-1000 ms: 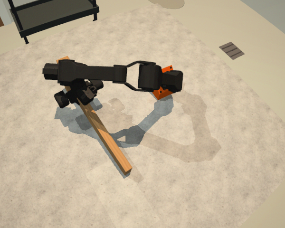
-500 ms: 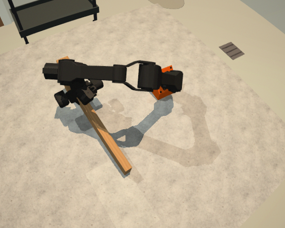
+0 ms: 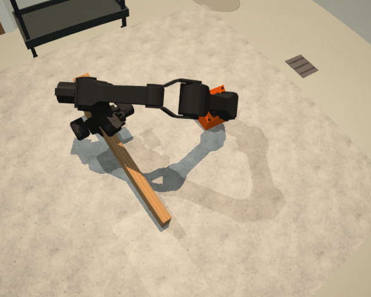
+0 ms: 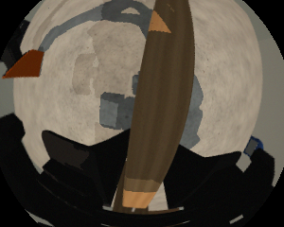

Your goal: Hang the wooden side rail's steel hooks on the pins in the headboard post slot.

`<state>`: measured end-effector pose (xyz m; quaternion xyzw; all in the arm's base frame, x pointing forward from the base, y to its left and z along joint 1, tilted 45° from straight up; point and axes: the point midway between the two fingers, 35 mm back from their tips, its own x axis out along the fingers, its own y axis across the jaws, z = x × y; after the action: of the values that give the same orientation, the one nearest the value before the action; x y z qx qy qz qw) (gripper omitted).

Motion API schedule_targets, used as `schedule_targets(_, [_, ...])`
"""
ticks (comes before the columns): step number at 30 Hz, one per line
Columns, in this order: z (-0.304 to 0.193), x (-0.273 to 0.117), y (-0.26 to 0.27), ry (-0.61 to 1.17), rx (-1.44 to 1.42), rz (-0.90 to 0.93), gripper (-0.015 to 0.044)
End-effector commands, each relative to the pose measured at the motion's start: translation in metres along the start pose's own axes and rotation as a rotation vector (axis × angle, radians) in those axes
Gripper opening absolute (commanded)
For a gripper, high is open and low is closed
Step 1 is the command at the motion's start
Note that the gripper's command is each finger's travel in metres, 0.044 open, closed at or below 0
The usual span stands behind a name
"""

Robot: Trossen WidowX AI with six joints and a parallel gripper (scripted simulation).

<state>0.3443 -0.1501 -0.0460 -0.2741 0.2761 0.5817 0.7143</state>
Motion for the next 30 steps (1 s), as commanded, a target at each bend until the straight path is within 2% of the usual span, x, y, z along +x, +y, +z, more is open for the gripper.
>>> schedule_targets(1, [-0.0036,-0.0046,-0.0003,0.006,0.0,-0.008,0.0])
schedule_targets(30, [-0.0064,-0.004,-0.0006,0.007,0.0,-0.008,0.0])
